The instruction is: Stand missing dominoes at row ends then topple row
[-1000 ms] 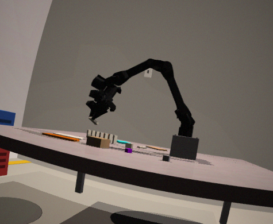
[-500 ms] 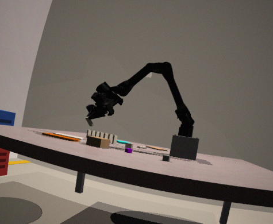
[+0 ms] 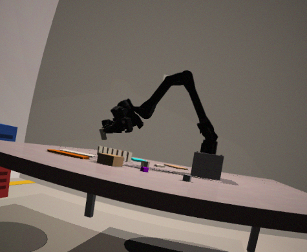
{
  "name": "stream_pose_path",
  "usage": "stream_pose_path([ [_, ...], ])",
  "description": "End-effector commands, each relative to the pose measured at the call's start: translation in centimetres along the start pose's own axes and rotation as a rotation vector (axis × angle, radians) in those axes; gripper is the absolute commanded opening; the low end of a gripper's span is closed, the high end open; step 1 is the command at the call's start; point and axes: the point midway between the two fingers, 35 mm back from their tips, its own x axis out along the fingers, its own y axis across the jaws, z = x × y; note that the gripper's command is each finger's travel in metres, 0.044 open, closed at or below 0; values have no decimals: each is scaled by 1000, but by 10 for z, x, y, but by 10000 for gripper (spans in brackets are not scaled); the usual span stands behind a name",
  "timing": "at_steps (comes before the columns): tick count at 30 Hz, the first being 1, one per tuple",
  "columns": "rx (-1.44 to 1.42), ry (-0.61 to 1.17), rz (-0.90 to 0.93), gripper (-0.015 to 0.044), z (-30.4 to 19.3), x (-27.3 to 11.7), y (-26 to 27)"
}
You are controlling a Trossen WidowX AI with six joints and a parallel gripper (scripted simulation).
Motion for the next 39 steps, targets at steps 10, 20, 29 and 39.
stream_pose_path([
  [10,-63,-211,75,107,-4,-33,22],
  [20,-137,-325,138,107,-9,-61,47],
  [29,-138,-327,139,107,-9,-62,48],
  [39,-138,-327,139,107,-9,-62,48],
])
